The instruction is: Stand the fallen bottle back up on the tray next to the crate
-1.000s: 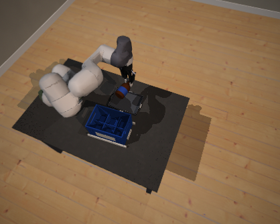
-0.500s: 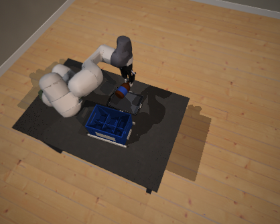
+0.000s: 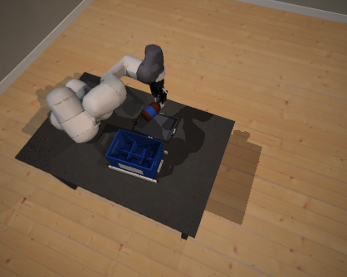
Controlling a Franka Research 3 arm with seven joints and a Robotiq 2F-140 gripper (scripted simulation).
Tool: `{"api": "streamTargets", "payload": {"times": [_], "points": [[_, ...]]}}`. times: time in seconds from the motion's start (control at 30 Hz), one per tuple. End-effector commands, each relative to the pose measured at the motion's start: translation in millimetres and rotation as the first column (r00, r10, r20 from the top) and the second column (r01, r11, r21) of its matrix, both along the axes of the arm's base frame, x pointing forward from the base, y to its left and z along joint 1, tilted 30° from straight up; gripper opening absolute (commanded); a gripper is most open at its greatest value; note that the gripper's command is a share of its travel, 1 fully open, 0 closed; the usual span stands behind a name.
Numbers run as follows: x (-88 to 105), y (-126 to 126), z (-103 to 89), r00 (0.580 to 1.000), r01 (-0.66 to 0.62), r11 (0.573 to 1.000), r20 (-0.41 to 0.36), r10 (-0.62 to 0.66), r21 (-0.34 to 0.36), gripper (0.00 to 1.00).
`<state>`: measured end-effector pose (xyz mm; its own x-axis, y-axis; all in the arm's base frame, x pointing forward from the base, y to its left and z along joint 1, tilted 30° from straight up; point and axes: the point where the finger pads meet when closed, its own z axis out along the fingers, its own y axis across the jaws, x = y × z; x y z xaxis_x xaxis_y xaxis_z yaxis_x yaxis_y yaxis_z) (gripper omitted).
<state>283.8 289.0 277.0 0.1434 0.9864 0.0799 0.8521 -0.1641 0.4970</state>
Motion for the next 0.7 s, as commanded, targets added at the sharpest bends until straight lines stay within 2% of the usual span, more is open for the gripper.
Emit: {"api": "streamTargets", "payload": {"times": [0.0, 0.67], "points": [[-1.9, 2.4, -0.2, 0.997, 0.079, 0.996, -0.001, -0.079, 0.052, 0.00], [-1.9, 2.4, -0.2, 0.995, 0.098, 0.993, -0.002, -0.098, 0.063, 0.00]]}}
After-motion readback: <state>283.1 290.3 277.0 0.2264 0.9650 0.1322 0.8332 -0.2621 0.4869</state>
